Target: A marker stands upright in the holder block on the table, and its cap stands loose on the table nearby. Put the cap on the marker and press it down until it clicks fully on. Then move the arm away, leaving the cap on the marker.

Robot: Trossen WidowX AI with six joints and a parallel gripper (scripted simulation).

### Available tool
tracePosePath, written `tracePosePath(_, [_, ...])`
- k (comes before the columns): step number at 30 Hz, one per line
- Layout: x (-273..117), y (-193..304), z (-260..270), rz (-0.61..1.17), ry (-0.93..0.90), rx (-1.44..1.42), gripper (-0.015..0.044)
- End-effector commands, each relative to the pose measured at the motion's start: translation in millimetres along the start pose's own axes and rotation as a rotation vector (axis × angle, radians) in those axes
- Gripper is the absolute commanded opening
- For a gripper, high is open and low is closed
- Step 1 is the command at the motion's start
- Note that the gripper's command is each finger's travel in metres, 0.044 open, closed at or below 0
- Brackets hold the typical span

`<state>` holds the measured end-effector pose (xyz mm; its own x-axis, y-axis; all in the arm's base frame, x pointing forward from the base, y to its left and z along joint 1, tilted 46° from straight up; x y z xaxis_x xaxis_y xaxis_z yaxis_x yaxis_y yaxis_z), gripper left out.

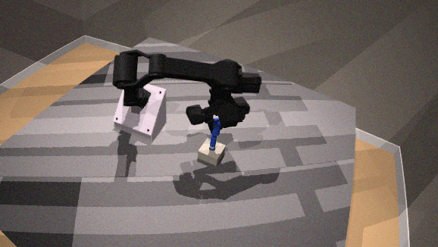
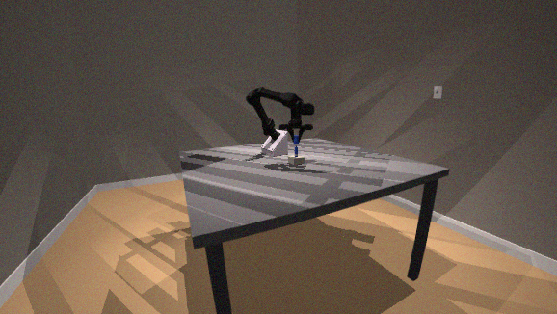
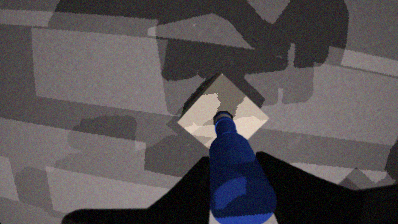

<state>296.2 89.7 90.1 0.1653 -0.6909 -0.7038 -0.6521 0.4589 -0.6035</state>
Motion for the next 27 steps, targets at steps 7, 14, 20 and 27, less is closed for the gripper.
tracePosePath(7, [17,1,0,0.001,0.003,-0.005,0.0])
tracePosePath(14, [28,1,0,0.0,0.003,-0.005,0.0])
tracePosePath(20, [38,1,0,0.0,0.004,-0.005,0.0])
tracePosePath(27, [49,1,-1,-0.001,0.004,-0.005,0.0])
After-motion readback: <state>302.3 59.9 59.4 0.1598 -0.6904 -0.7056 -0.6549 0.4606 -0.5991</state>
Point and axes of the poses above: the point midway between the two fingers, 35 mm back from their tips, its own x axis out along the fingers, its own z axis across the jaws, y = z × x, the point moved 4 cm from there along -x, back along the fingers, and after that the axes turned 9 degrees about x, right-handed, at the moved point
